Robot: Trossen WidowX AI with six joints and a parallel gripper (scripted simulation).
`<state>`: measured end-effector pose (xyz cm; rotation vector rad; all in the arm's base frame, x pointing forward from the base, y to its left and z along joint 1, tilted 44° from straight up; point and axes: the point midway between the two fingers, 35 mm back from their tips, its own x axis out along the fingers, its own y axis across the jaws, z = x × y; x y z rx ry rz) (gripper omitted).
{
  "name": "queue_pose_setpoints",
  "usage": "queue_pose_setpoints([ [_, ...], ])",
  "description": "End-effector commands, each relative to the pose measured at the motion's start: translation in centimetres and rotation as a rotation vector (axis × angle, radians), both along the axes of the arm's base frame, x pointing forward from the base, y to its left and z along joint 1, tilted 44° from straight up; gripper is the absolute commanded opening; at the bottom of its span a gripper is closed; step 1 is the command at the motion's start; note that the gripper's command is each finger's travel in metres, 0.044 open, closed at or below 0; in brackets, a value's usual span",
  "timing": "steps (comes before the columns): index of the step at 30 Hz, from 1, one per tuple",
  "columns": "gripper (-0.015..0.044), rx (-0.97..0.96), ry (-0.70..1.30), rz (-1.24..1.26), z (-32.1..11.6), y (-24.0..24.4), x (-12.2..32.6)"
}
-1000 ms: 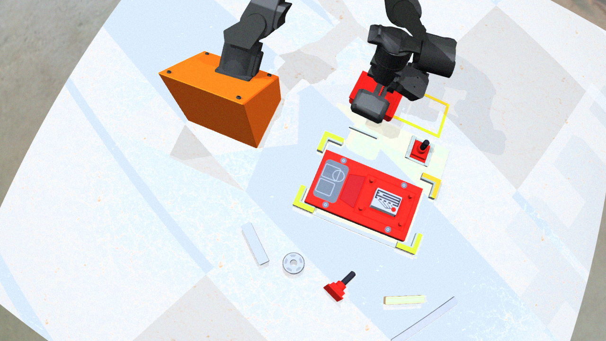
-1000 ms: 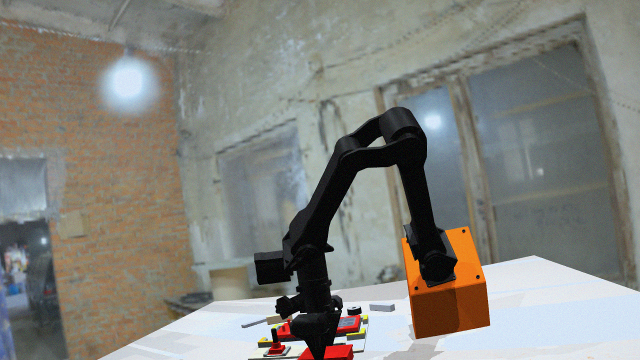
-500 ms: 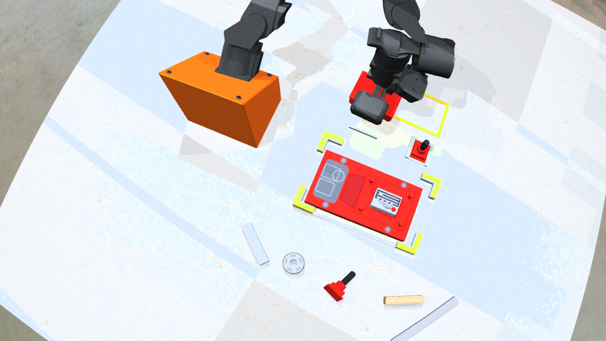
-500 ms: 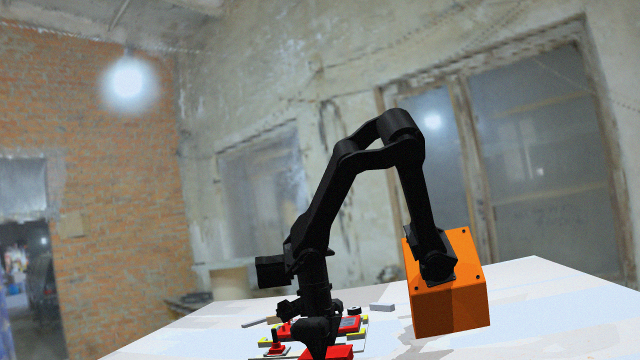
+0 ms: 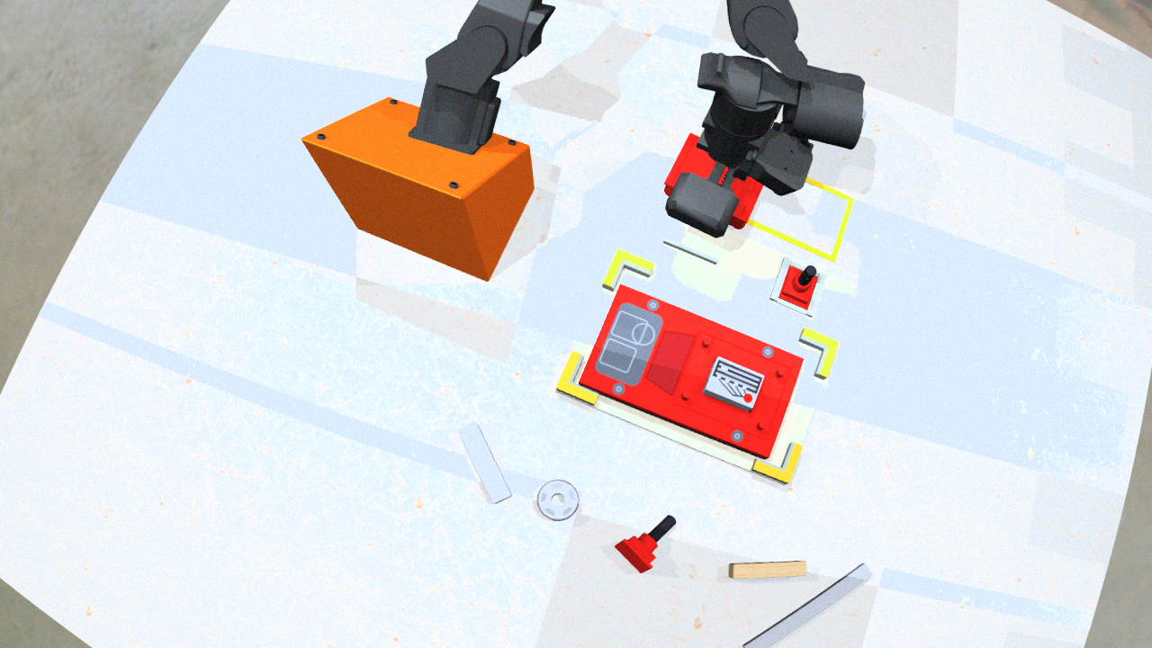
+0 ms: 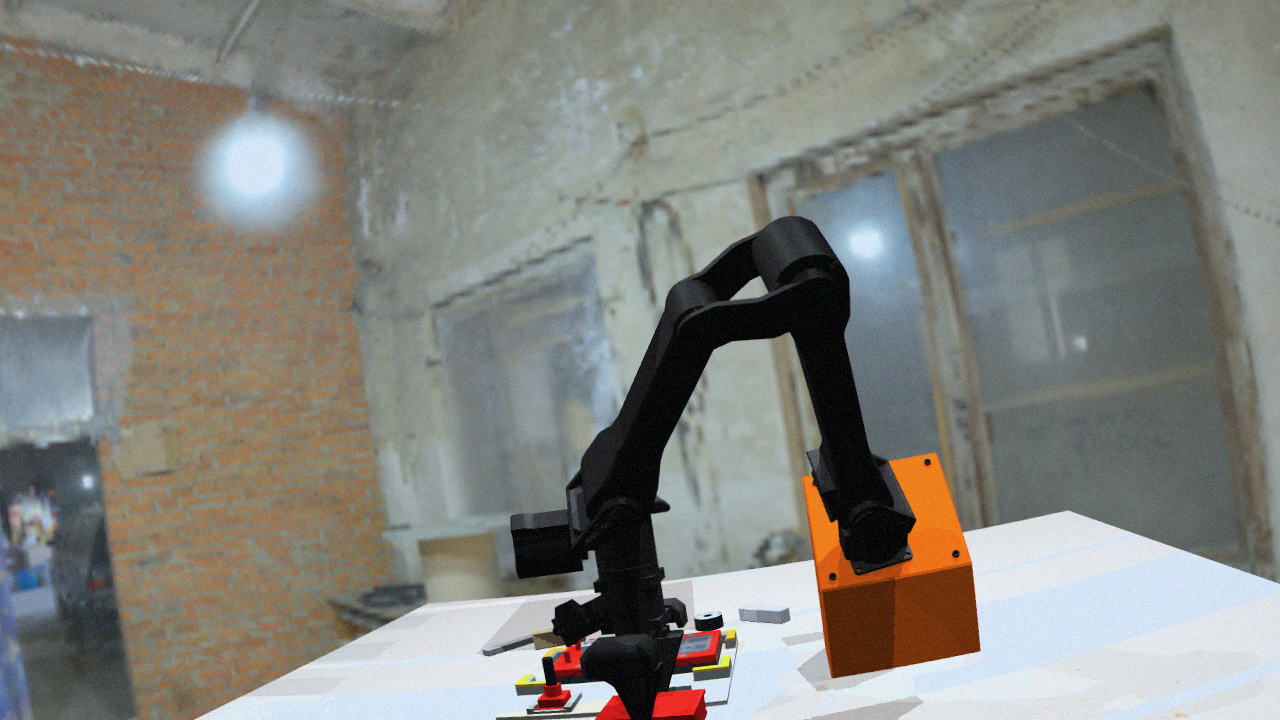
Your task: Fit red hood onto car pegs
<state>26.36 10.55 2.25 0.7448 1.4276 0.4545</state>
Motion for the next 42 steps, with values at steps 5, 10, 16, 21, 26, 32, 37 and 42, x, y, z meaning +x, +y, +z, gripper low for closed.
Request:
queue_pose_setpoints([
  [5,0.0163,0.0,0.0,0.0,0.2,-0.2,0.0],
  [10,0.0032,0.0,0.0,0.0,0.6,-0.6,-0.1],
  [16,0.0,-0.001,0.0,0.0,1.5,-1.4,-0.2],
  [21,0.0,-0.002,0.0,0.0,2.4,-2.3,-0.3],
  [26,0.0,-0.003,0.0,0.0,3.4,-3.3,-0.5],
  [32,0.0,-0.004,0.0,0.0,4.6,-4.5,-0.7],
  [37,0.0,-0.004,0.0,0.0,5.6,-5.4,-0.8],
  [42,0.0,-0.005,0.001,0.0,6.3,-6.1,-0.9],
])
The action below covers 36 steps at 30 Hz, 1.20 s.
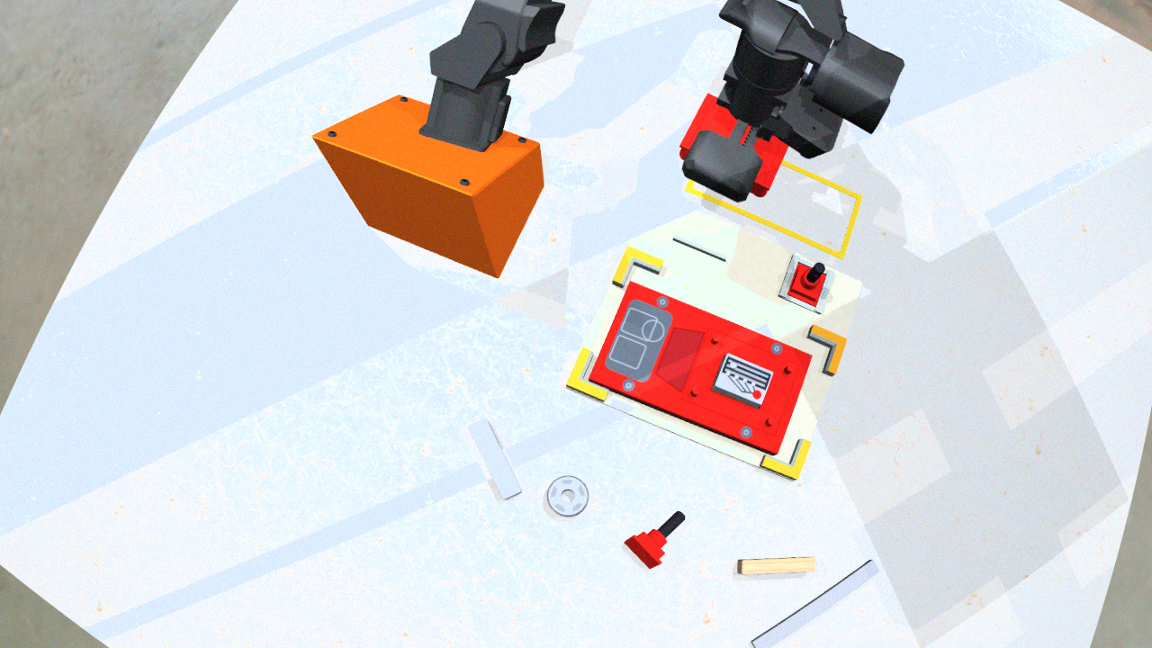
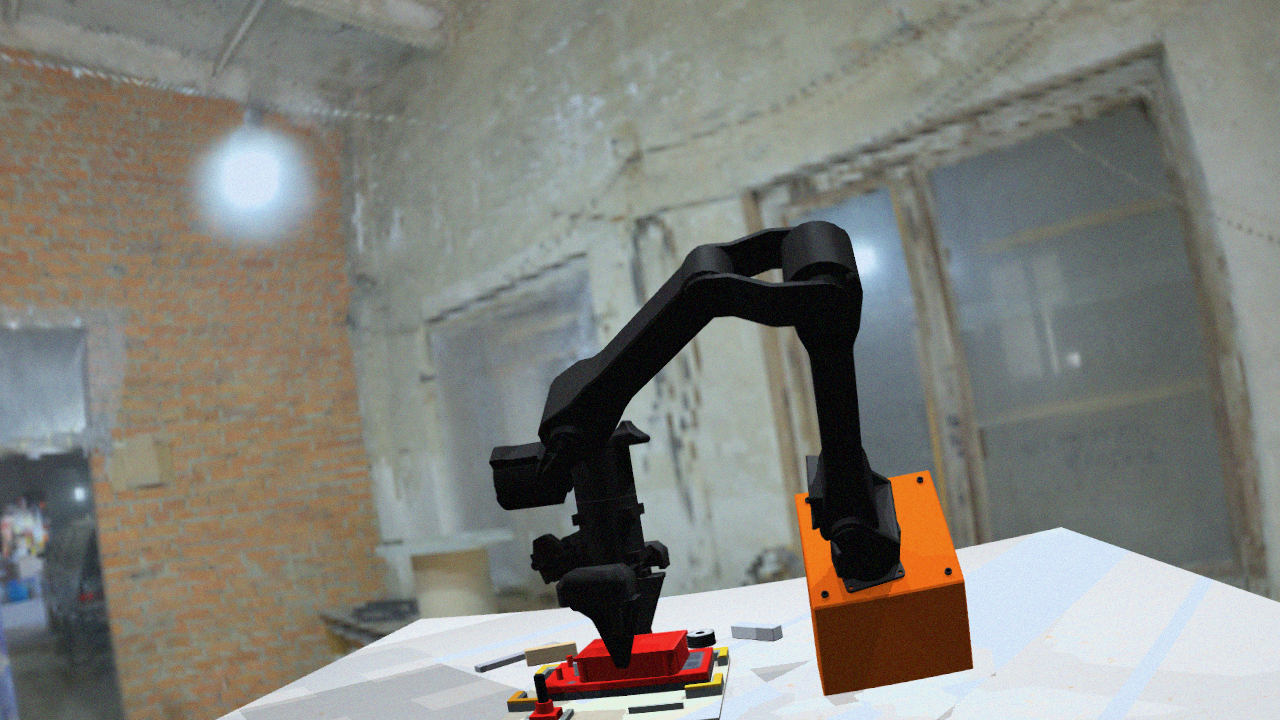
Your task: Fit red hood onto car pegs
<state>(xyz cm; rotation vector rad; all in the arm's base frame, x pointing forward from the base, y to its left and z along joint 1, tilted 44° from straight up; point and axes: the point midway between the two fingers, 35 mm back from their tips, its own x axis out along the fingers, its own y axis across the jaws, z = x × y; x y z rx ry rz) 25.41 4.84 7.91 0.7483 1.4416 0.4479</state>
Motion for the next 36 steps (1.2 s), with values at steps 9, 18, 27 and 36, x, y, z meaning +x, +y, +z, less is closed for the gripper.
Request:
queue_pose_setpoints([
  [9,0.0,0.002,-0.005,-0.001,1.0,-0.9,-0.1],
  [18,0.0,-0.006,-0.012,0.003,0.2,-2.5,1.4],
  [27,0.0,-0.036,-0.014,-0.003,-1.2,-4.6,2.9],
  [36,0.0,-0.041,-0.02,0.004,-2.4,-6.5,4.2],
])
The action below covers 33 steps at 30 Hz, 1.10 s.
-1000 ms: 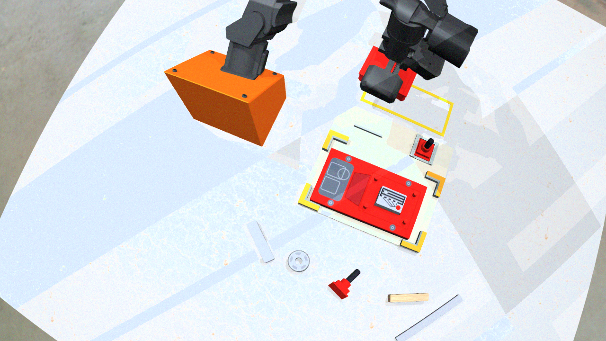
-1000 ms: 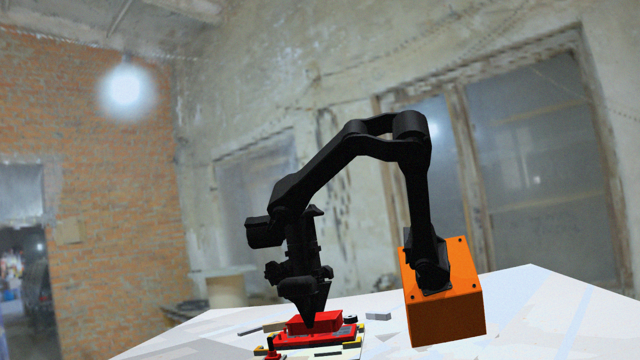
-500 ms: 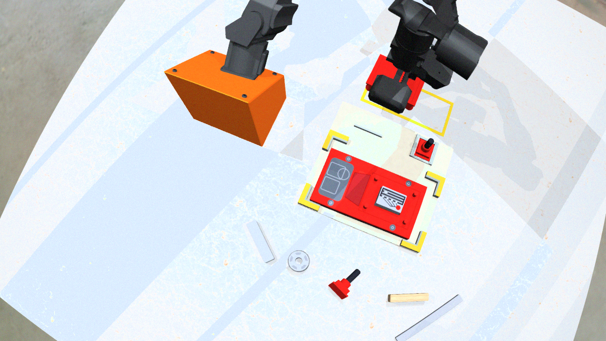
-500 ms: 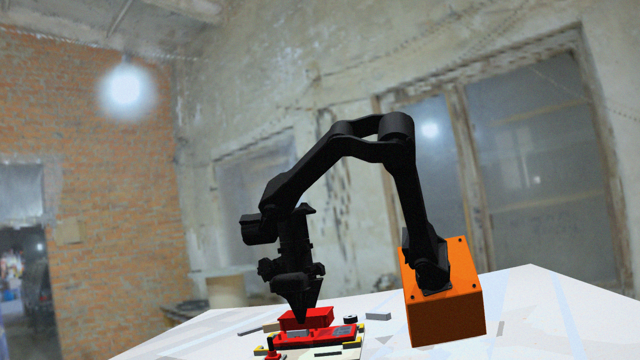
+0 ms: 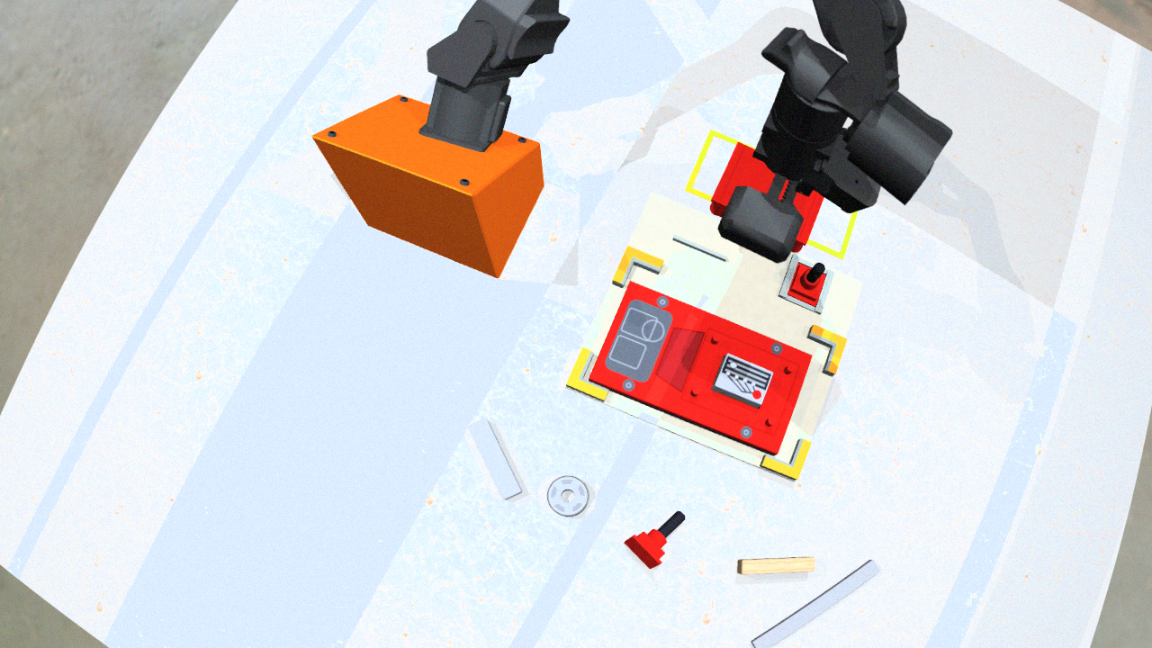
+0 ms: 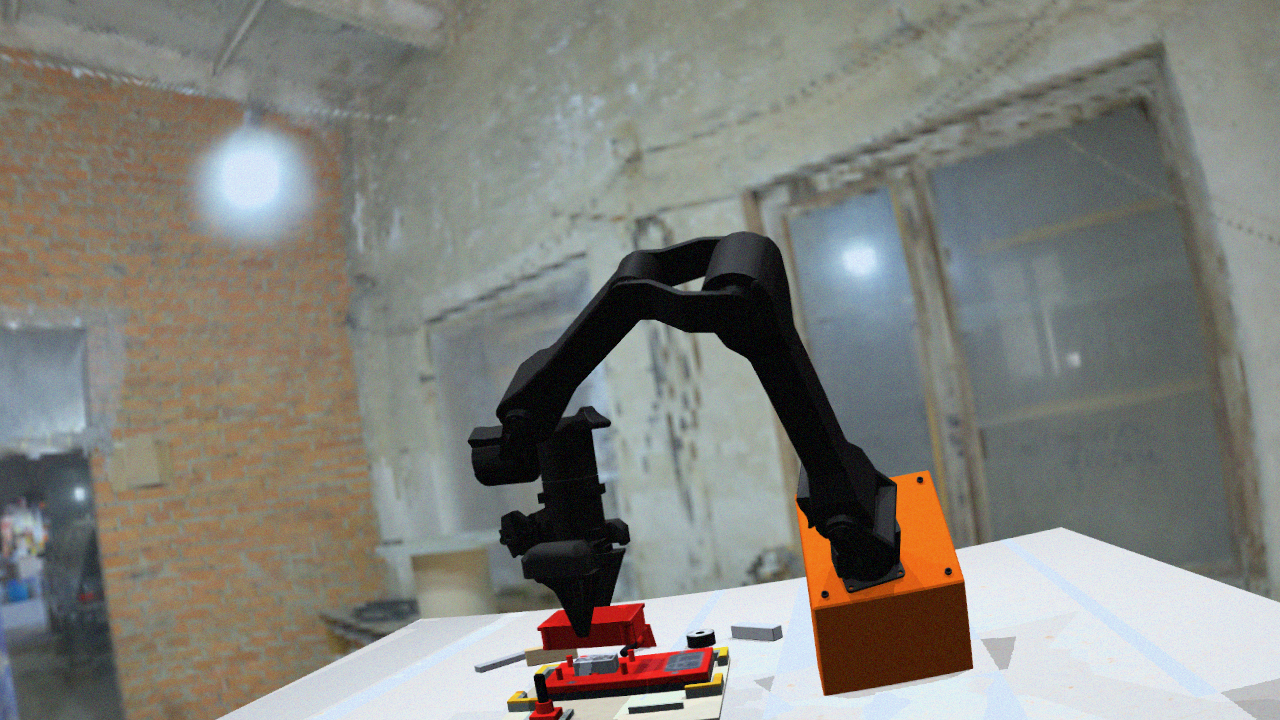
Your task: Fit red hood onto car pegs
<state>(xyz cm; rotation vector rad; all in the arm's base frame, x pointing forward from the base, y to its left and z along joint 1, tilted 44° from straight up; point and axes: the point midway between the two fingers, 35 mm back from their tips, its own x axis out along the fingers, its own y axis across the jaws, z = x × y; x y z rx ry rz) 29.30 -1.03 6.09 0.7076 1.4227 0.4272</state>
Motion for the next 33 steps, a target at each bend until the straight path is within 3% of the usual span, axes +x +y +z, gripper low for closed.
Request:
queue_pose_setpoints([
  [1,0.0,-0.001,0.005,0.003,-0.7,-0.8,0.4],
  [33,0.0,0.006,-0.023,0.035,-6.4,-7.6,3.2],
])
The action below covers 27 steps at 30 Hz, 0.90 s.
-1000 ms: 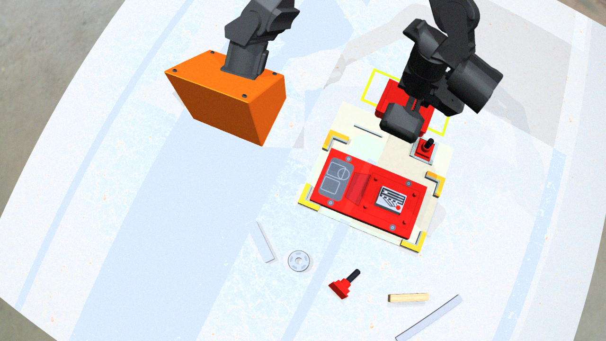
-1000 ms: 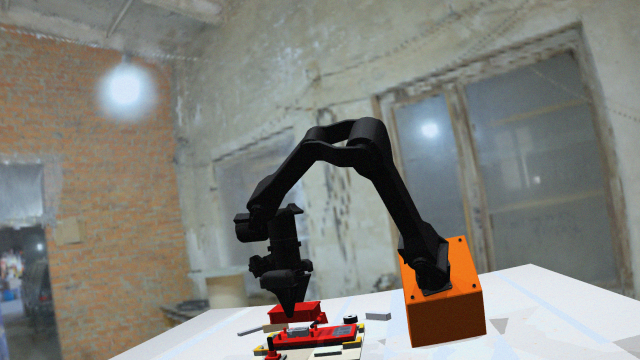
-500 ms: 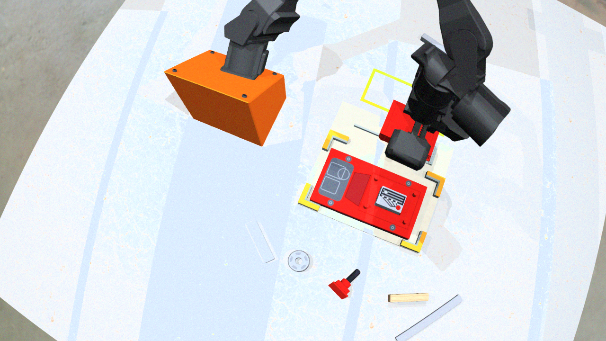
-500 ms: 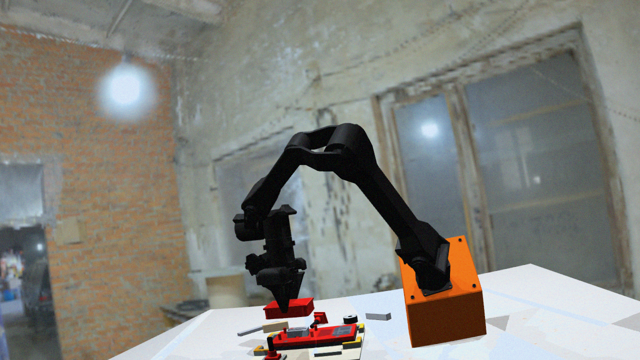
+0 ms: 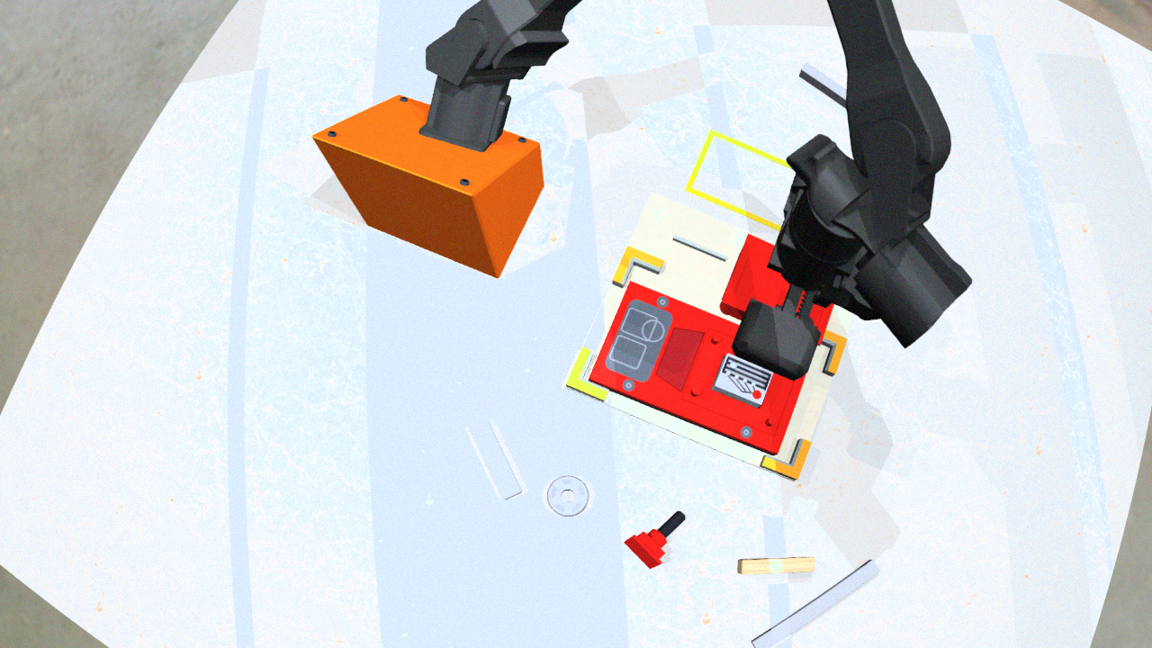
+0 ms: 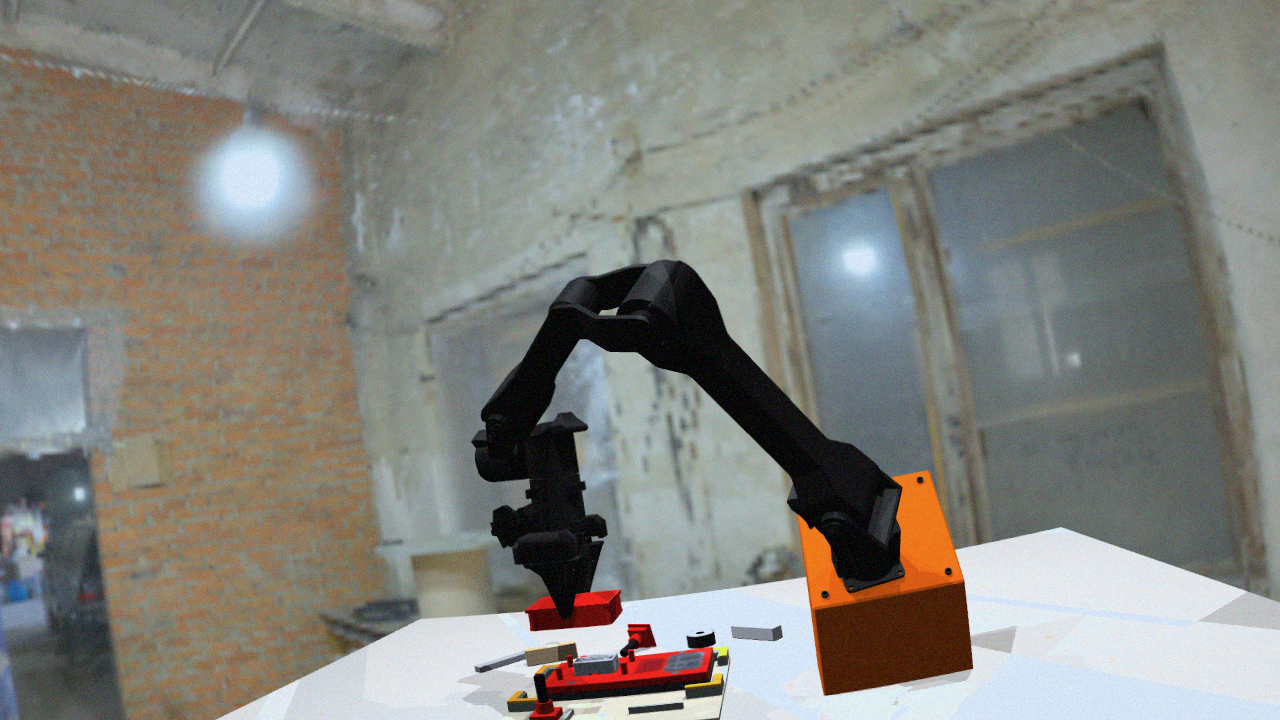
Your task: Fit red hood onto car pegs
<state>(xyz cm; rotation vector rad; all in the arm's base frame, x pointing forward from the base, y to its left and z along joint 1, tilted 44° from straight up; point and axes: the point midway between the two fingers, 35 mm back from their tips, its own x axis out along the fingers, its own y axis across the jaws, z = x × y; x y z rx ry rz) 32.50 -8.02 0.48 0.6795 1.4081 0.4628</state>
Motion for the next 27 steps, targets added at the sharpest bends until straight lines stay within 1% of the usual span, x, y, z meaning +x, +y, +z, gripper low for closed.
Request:
queue_pose_setpoints([
  [1,0.0,0.003,0.004,0.004,-1.0,-0.8,0.1],
  [19,0.0,0.014,-0.015,0.022,-5.1,-4.5,-0.1],
  [27,0.0,0.015,-0.016,0.022,-5.8,-3.4,0.1],
])
